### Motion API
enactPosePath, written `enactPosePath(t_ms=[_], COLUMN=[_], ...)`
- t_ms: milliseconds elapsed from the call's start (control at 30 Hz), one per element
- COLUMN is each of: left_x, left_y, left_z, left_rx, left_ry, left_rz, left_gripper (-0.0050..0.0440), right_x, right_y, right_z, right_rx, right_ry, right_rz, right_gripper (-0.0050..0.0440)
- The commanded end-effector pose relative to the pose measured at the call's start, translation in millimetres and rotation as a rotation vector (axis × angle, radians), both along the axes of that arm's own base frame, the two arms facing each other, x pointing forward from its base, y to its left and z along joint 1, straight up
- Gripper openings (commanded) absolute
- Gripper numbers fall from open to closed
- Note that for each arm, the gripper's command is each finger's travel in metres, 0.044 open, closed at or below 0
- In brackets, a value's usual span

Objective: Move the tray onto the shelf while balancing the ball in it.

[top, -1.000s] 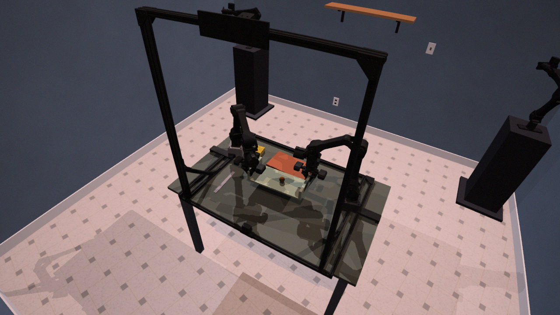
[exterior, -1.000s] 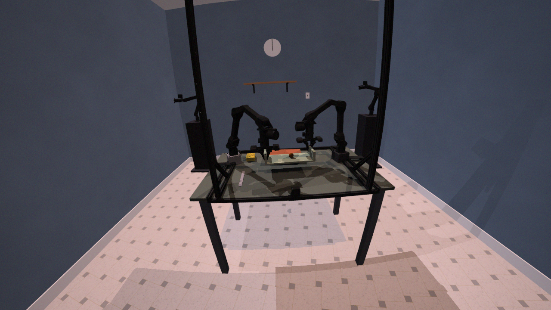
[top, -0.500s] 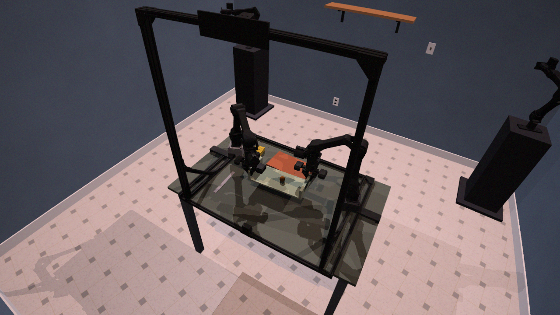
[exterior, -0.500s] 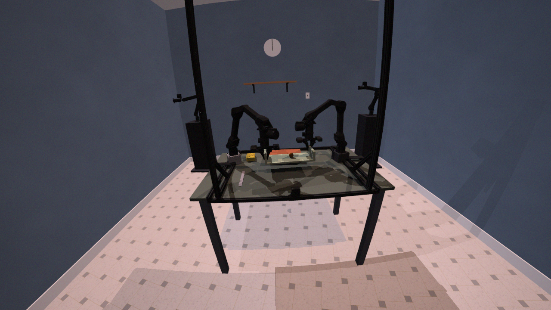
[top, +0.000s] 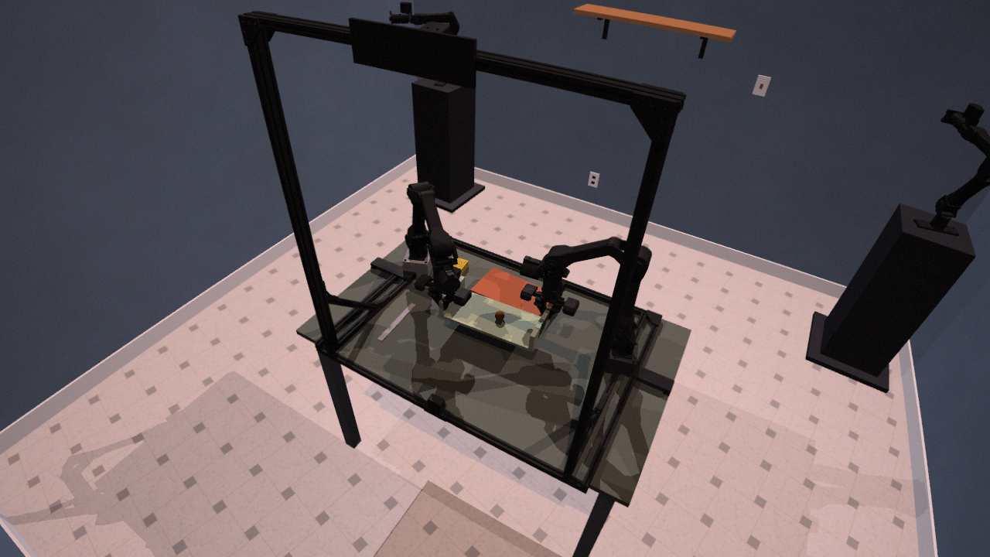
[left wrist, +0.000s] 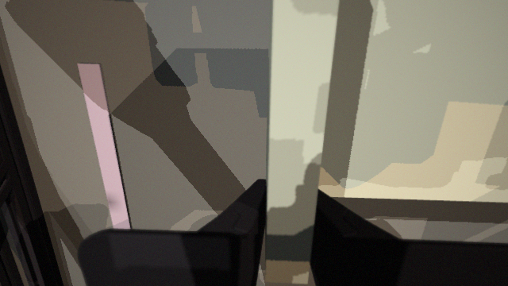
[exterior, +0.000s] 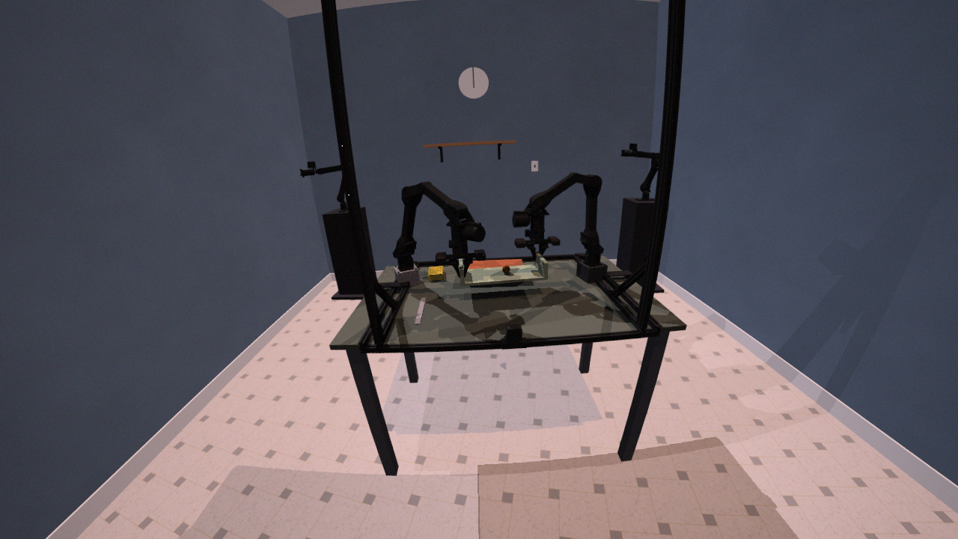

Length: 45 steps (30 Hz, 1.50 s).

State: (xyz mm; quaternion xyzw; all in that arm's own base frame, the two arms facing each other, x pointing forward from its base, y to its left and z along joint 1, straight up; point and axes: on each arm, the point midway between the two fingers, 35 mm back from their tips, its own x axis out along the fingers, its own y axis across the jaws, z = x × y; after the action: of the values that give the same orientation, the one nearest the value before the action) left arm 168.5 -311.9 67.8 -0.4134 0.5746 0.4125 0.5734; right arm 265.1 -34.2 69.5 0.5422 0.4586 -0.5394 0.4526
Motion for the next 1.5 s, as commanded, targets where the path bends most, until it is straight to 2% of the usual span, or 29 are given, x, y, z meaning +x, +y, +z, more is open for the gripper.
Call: enactPosePath(t_ms=[0, 433, 600, 1000, 1167, 1467], left_x=[-0.3, 1.0, 1.3, 2.6, 2.9, 4.1], left_y=[1.9, 6.3, 7.5, 11.9, 13.2, 16.1], left_z=[1.6, 3.8, 0.9, 3.8, 0.9, 3.9], left_rx=[0.013, -0.025, 0.026, -0.025, 0.025, -0.008], left_ry=[-0.005, 0.007, -0.008, 0.007, -0.008, 0.008], left_rz=[-0.001, -0.001, -0.001, -0.001, -0.001, -0.001], left_gripper=[0.0020, 0.0020, 0.0020, 0.0020, 0.0020, 0.0020], right_x=[0.4, -0.2, -0.3, -0.9, -1.0, -1.8], right_y=[-1.7, -6.3, -7.5, -12.1, -13.3, -16.5], right_z=[2.8, 0.6, 3.5, 0.5, 3.5, 0.5], right_rx=[-0.021, 0.019, -0.034, 0.019, -0.033, 0.002], right_ry=[0.000, -0.006, 0.001, -0.006, 0.001, -0.009], right_rz=[0.000, -0.001, 0.000, -0.001, 0.000, -0.001], right_gripper=[0.0020, 0.0020, 0.0020, 0.0020, 0.0020, 0.0020])
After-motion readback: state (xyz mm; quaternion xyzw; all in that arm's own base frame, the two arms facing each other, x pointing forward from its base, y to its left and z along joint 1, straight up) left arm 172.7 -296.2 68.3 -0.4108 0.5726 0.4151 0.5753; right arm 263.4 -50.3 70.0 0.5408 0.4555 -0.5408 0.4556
